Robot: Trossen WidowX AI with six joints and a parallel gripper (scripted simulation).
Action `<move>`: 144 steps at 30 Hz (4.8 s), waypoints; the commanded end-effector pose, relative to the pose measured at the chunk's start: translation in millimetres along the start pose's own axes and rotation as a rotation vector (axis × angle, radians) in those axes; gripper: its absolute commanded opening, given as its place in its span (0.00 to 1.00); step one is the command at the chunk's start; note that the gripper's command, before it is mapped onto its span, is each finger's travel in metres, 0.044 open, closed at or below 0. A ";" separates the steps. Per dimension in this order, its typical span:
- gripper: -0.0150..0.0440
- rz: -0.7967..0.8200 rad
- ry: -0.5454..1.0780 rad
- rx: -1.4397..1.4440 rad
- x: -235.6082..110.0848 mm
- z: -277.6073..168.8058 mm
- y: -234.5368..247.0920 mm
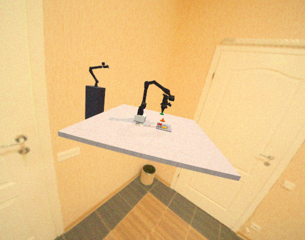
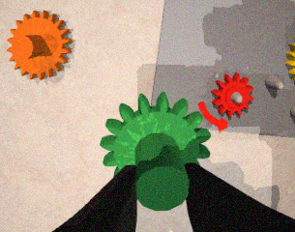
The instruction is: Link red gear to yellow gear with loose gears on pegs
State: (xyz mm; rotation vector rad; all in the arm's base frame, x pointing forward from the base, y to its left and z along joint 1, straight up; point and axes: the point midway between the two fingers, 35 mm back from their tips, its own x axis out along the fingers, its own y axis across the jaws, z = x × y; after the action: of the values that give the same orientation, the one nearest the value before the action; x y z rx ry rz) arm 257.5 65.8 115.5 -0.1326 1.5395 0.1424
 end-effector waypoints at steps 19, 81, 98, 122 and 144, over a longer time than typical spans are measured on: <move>0.25 -0.002 0.002 0.003 21.8 12.0 -44.9; 0.25 -0.013 0.002 -0.034 55.7 11.1 -122.5; 0.25 -0.013 0.003 -0.154 79.4 10.7 -123.4; 0.25 -0.013 0.002 0.125 100.1 10.9 -123.5; 0.25 -0.013 0.004 -0.186 105.0 10.8 -123.8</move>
State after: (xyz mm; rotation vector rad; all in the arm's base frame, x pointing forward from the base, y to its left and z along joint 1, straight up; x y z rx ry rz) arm 292.2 -52.8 11.6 -0.2822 1.5270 0.2711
